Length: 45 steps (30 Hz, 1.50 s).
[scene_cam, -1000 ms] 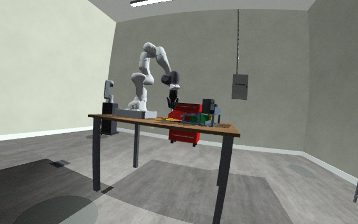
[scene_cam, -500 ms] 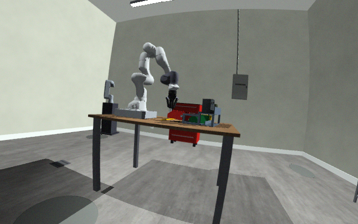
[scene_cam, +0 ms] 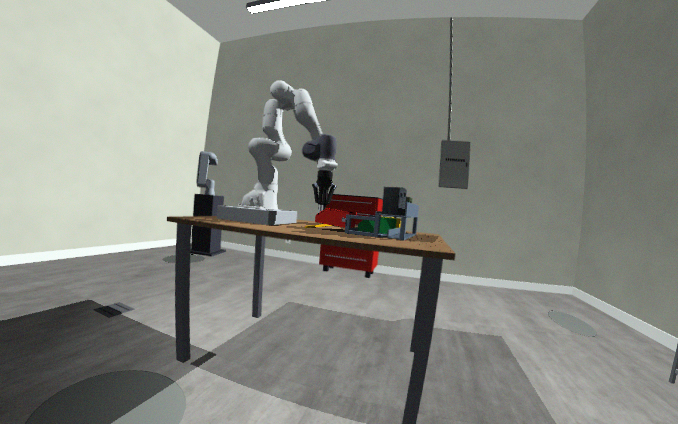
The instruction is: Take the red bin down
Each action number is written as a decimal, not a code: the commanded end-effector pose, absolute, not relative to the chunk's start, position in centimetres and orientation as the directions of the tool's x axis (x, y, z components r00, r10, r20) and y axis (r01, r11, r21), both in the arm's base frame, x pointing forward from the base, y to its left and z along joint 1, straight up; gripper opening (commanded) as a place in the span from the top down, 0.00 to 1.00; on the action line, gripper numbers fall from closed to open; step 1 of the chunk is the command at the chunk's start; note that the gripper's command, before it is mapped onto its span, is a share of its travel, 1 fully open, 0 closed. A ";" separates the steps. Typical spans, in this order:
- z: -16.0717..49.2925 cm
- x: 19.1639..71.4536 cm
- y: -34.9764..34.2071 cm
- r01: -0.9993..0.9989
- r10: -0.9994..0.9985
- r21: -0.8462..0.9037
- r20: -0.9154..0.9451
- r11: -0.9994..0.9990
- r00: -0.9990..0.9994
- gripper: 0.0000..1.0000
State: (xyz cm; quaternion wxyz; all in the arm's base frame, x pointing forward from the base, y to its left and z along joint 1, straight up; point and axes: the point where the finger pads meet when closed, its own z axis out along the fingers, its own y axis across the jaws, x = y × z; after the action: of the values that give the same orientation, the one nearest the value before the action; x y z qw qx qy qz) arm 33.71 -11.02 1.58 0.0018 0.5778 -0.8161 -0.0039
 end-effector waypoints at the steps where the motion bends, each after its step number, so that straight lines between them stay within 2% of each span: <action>1: 1.6 33.7 -11.0 -0.948 -0.948 0.006 -0.003 0.319 -0.319 1.00; 45: 0.0 32.0 -10.3 -0.948 -0.948 0.006 -0.003 0.319 -0.319 1.00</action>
State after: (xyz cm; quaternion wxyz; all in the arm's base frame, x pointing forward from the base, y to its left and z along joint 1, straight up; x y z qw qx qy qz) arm 31.82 -10.17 0.31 0.0021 0.5860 -0.8103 -0.0078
